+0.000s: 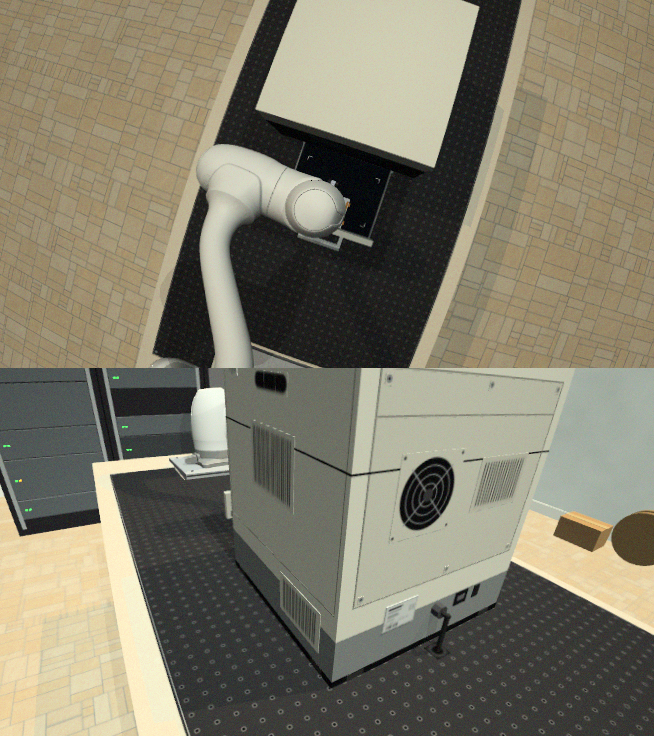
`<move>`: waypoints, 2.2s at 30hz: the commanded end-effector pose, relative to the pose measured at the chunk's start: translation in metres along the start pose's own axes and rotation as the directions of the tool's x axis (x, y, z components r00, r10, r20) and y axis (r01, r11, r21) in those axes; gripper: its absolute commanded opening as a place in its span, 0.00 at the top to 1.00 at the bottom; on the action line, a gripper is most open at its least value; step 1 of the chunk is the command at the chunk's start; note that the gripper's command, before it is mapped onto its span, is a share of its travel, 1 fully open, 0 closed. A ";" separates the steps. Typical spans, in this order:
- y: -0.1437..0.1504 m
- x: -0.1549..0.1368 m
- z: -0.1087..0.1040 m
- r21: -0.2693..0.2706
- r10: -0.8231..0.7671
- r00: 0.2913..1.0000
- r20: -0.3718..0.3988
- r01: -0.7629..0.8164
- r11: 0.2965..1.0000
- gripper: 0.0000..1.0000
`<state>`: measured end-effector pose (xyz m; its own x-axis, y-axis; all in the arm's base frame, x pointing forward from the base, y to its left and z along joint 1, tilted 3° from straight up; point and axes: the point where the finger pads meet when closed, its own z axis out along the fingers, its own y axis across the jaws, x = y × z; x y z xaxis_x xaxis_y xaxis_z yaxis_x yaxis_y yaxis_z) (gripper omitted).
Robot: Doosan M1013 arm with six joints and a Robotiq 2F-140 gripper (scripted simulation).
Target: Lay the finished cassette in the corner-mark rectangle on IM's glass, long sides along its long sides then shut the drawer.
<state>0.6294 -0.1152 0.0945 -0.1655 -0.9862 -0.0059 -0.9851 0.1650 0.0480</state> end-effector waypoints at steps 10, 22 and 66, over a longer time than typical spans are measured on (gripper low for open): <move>-0.010 0.000 0.005 0.000 0.000 1.000 0.000 0.000 1.000 0.90; -0.015 0.000 0.014 0.000 0.000 1.000 0.000 0.000 1.000 0.90; -0.040 0.000 0.053 0.000 0.000 1.000 0.000 0.000 1.000 0.90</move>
<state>0.6660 -0.1210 0.0395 -0.1654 -0.9862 -0.0059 -0.9851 0.1650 0.0481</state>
